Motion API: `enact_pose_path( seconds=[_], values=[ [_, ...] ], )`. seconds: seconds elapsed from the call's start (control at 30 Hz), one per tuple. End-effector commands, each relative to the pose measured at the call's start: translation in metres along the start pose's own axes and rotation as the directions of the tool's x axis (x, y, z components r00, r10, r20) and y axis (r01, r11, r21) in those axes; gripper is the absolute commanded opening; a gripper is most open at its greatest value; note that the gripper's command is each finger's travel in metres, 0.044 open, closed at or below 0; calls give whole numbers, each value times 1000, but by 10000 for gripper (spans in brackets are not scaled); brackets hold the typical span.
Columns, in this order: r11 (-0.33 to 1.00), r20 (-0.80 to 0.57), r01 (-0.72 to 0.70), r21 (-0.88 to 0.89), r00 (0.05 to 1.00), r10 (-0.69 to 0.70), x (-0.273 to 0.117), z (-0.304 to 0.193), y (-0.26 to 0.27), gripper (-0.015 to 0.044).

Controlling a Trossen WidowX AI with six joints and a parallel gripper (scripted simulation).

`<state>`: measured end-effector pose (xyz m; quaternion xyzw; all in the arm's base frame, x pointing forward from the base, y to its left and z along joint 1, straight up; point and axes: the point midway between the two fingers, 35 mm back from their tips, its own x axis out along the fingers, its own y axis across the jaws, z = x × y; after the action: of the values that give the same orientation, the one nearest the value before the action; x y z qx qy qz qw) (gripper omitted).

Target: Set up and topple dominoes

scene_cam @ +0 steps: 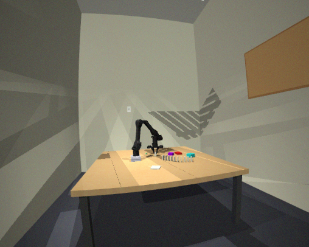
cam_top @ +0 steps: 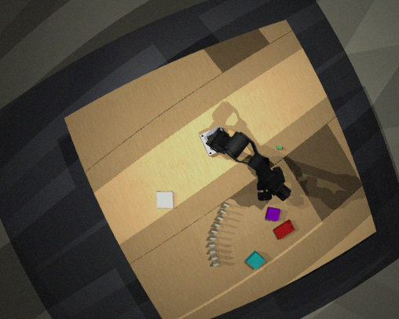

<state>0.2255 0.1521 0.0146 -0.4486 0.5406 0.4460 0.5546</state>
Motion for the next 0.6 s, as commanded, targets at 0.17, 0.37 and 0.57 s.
enact_pose_path(
  seconds=[0.17, 0.37, 0.57],
  values=[
    [1000, 20, -1, 19, 1000, 0, -79, 10, -4, 107],
    [1000, 0, 0, 0, 1000, 0, -134, 0, -1, 107],
    [996, 0, 1, 89, 1000, -1, -134, -5, -6, 107]
  ],
)
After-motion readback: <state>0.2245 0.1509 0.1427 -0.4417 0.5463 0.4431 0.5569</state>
